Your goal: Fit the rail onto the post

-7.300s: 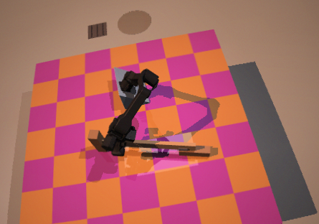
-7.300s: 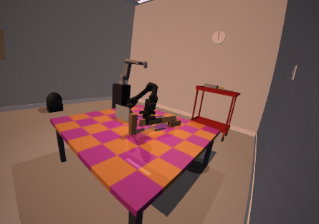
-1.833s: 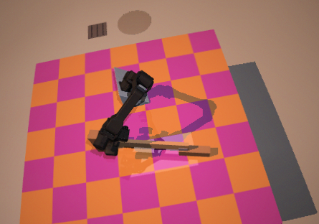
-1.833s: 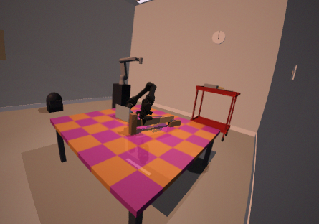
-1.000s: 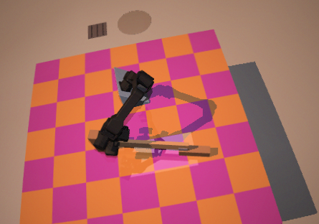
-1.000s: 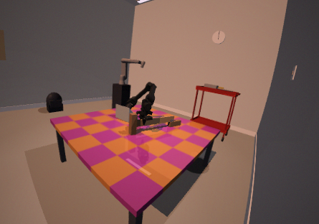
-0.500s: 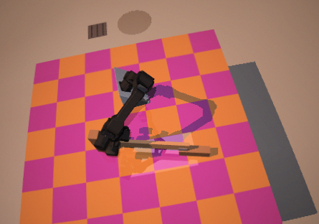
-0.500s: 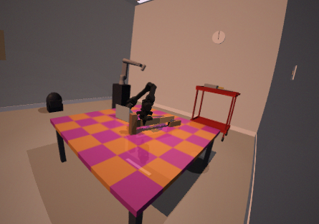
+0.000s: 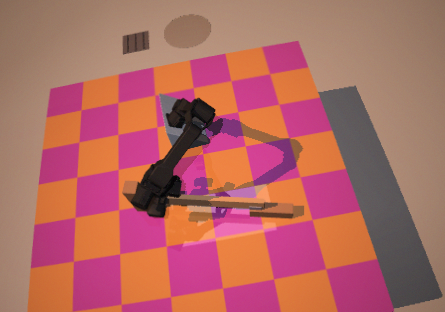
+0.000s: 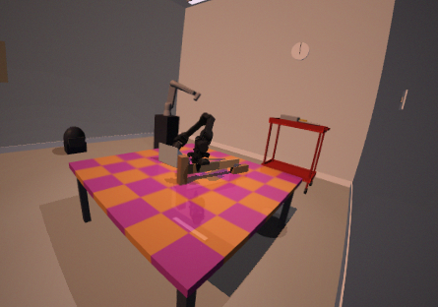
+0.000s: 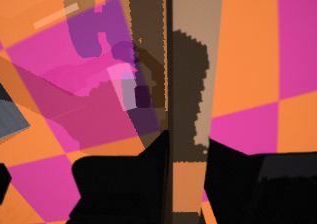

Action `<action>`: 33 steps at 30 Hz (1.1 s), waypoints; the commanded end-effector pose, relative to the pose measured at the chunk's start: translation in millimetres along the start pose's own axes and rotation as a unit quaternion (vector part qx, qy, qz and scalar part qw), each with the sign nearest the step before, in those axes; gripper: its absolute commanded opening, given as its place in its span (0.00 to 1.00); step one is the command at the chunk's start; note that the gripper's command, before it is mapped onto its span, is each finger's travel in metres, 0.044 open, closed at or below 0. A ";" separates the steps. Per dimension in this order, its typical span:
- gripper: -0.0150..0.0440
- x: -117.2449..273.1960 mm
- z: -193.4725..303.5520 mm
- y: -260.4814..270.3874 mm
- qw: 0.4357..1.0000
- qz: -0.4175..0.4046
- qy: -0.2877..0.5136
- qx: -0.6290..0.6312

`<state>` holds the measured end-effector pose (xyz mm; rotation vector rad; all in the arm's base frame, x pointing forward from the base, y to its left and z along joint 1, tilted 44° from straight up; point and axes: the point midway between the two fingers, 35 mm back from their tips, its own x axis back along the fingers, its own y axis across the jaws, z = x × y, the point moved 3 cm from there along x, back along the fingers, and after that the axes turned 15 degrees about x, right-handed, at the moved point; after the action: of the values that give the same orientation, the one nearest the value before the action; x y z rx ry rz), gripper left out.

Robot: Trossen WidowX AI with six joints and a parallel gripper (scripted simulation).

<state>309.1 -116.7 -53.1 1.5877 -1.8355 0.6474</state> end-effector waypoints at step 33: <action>0.25 4.1 -1.1 -0.5 1.000 0.003 0.001 -0.001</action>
<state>308.9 -118.0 -51.6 1.5874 -1.8340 0.6466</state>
